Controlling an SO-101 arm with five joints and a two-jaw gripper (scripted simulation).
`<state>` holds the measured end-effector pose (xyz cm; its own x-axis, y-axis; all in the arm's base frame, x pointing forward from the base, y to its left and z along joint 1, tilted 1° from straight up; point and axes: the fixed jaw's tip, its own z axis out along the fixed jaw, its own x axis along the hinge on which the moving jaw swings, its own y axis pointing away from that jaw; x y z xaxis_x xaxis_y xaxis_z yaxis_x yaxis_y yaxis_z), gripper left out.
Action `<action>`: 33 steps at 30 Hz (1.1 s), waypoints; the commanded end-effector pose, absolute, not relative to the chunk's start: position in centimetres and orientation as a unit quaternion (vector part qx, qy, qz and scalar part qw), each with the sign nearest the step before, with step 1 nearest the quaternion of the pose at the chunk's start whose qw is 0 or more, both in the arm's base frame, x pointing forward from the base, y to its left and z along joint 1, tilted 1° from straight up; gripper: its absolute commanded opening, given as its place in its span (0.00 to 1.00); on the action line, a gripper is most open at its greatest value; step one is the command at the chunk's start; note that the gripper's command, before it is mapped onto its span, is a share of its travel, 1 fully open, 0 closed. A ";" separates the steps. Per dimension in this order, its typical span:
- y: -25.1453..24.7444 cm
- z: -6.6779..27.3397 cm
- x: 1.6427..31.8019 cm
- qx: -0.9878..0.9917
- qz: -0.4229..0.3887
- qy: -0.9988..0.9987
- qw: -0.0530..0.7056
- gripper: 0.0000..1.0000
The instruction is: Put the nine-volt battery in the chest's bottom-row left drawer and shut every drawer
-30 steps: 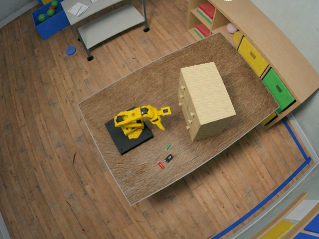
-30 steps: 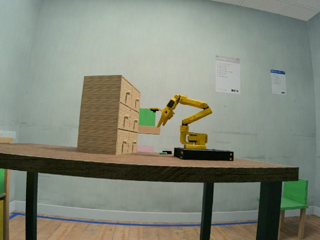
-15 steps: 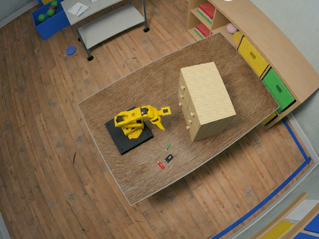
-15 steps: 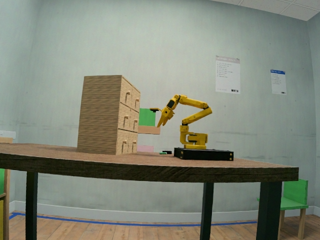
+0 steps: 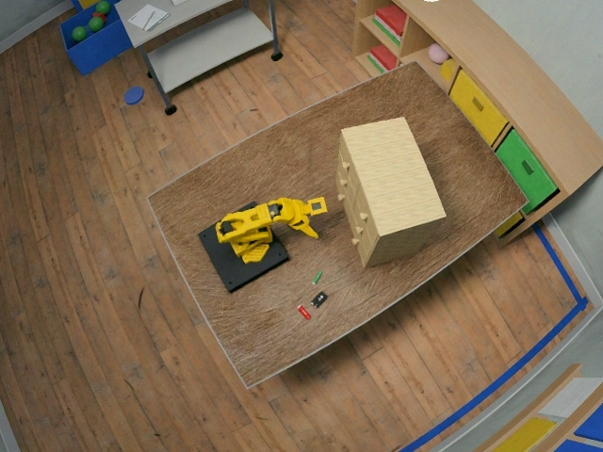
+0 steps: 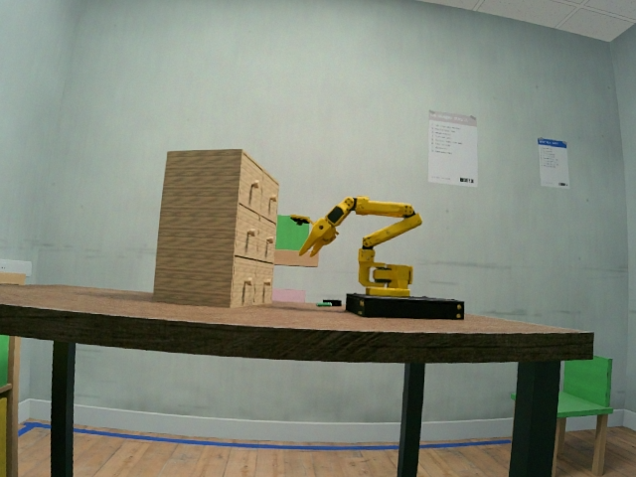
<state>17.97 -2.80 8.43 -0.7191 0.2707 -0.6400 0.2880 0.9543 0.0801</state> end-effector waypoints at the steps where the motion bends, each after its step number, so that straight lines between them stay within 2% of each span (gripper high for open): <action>1: -2.5 8.0 18.5 0.156 -0.003 0.922 0.354 0.44; 16: -0.3 7.8 21.0 0.183 0.070 0.874 0.445 0.39; 33: 2.3 8.1 21.9 0.203 0.170 0.815 0.515 0.33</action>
<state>21.81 1.73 8.33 -0.4170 0.4753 -0.7747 0.1823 0.8788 0.4410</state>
